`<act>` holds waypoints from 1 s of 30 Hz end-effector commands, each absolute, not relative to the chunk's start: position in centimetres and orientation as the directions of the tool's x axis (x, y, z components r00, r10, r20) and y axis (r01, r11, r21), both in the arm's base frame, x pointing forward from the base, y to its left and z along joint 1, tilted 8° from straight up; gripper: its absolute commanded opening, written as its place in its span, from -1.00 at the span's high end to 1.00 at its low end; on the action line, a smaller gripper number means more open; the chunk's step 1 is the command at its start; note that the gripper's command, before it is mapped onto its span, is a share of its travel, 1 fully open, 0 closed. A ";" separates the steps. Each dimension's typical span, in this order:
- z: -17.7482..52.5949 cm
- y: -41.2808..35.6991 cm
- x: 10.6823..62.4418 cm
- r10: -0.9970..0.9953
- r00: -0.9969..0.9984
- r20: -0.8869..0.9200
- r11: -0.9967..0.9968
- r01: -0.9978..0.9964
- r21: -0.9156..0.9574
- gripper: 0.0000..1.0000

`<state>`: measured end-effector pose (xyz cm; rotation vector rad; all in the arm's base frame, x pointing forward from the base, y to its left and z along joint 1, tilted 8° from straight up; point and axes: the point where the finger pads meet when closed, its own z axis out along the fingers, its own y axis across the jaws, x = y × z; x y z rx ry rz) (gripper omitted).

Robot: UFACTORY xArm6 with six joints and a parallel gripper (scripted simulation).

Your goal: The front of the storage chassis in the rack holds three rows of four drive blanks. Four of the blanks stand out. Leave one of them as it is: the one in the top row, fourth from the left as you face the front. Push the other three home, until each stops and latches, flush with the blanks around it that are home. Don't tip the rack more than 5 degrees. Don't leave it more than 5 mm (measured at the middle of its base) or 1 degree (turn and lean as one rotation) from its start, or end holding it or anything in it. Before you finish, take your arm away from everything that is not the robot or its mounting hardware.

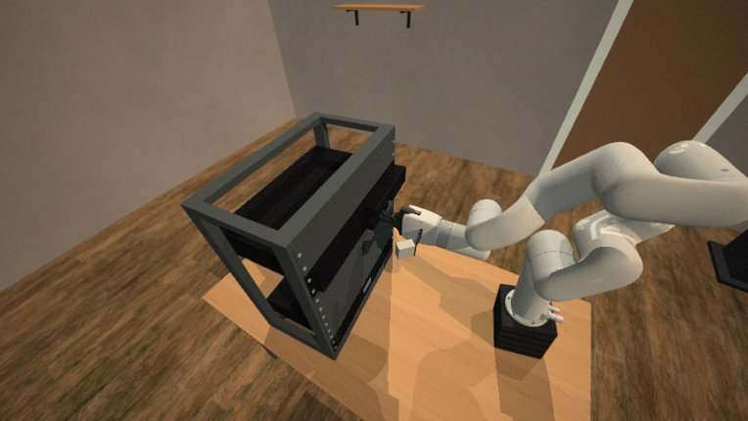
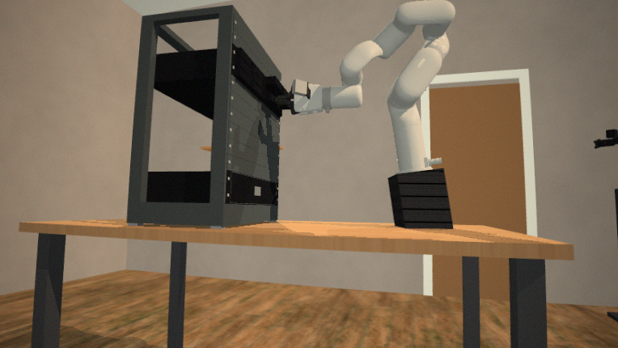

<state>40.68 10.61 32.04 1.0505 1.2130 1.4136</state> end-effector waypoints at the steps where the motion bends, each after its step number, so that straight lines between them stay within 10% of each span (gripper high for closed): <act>1: 32.2 10.6 40.7 0.986 -0.167 0.022 -0.044 -0.132 0.990 1.00; 30: 32.3 10.8 42.0 0.986 -0.167 0.022 -0.044 -0.132 0.990 1.00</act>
